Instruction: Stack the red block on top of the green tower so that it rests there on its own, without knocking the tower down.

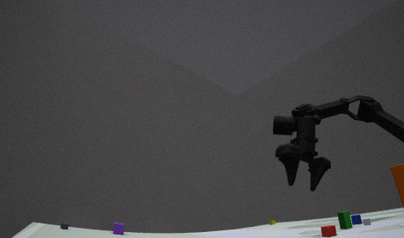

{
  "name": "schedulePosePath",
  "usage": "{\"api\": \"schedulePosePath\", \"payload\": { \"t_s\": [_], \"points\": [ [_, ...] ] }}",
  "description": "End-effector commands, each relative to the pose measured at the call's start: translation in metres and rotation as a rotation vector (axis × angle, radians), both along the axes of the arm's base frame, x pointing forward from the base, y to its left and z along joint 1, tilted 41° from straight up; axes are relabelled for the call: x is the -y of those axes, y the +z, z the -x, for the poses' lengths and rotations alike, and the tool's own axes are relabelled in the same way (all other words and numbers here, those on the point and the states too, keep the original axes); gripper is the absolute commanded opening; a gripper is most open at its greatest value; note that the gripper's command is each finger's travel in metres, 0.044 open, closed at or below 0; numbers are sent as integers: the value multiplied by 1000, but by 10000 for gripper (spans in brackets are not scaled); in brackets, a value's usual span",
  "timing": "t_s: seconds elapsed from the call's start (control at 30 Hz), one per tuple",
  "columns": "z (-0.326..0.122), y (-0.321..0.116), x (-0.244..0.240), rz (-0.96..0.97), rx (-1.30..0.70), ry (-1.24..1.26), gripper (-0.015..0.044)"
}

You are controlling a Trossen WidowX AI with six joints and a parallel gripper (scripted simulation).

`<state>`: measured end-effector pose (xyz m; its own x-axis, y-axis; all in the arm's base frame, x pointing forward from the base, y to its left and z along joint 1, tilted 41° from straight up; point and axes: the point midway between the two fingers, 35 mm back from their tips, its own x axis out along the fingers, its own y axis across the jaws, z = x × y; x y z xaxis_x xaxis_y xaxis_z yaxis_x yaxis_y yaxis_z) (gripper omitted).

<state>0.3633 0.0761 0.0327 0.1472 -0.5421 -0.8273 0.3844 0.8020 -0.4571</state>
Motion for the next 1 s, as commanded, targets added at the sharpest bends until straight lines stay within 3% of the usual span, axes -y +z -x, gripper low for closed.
{"api": "schedulePosePath", "payload": {
  "t_s": [0.0,0.2,0.97],
  "points": [
    [23,-21,8,31,-22,-136,440],
    [48,-39,23,103,-25,-335,440],
    [53,-73,52,107,-24,-341,440]
  ]
}}
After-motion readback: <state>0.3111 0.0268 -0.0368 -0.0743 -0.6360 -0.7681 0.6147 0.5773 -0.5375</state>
